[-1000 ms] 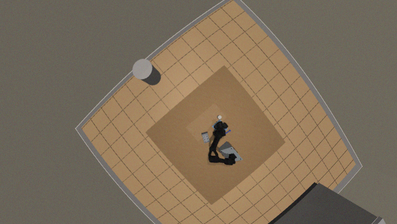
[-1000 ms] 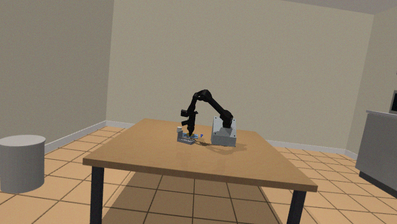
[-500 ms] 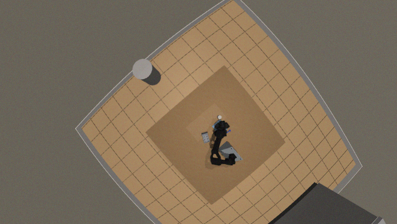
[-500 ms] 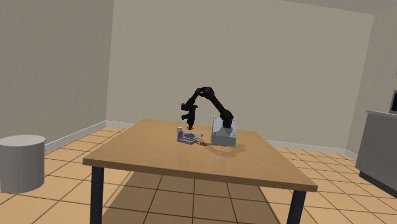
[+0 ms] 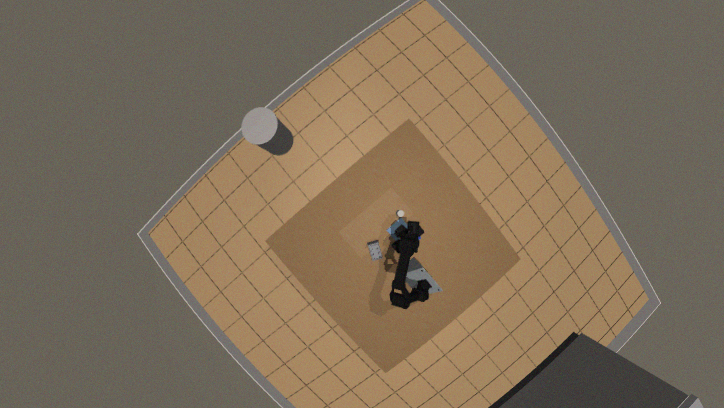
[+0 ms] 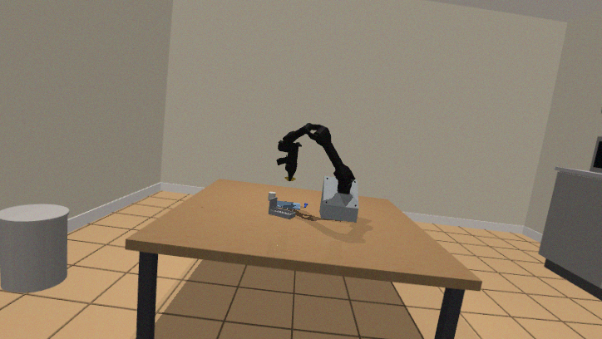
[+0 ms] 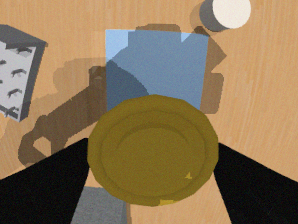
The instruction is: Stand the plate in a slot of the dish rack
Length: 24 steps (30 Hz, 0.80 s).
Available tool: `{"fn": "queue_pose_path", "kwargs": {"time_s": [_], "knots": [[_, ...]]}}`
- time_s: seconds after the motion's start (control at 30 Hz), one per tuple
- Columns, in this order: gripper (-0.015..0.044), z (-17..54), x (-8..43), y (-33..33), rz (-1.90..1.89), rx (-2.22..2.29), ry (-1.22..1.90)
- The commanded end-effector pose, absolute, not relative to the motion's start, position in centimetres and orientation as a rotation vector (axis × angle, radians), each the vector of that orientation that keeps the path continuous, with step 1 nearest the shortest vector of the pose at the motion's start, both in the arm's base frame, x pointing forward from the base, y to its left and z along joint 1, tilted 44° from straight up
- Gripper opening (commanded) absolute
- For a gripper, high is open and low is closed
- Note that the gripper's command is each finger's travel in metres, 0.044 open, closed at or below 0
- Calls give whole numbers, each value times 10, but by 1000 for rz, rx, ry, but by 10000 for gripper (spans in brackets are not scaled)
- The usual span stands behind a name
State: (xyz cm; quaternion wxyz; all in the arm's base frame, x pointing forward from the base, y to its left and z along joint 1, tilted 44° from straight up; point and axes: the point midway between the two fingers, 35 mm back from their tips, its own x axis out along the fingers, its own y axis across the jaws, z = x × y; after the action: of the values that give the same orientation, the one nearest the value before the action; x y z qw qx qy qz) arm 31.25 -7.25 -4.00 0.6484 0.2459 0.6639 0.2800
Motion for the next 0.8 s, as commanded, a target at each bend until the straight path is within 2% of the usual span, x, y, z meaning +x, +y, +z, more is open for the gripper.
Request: {"fn": "queue_pose_path", "kwargs": {"time_s": [0.0,0.2,0.77], "knots": [[0,-22,314,-89,638,546,1498],[0,-19,313,-88,621,562,1507],[0,38,310,-38,158,993,1686]]}}
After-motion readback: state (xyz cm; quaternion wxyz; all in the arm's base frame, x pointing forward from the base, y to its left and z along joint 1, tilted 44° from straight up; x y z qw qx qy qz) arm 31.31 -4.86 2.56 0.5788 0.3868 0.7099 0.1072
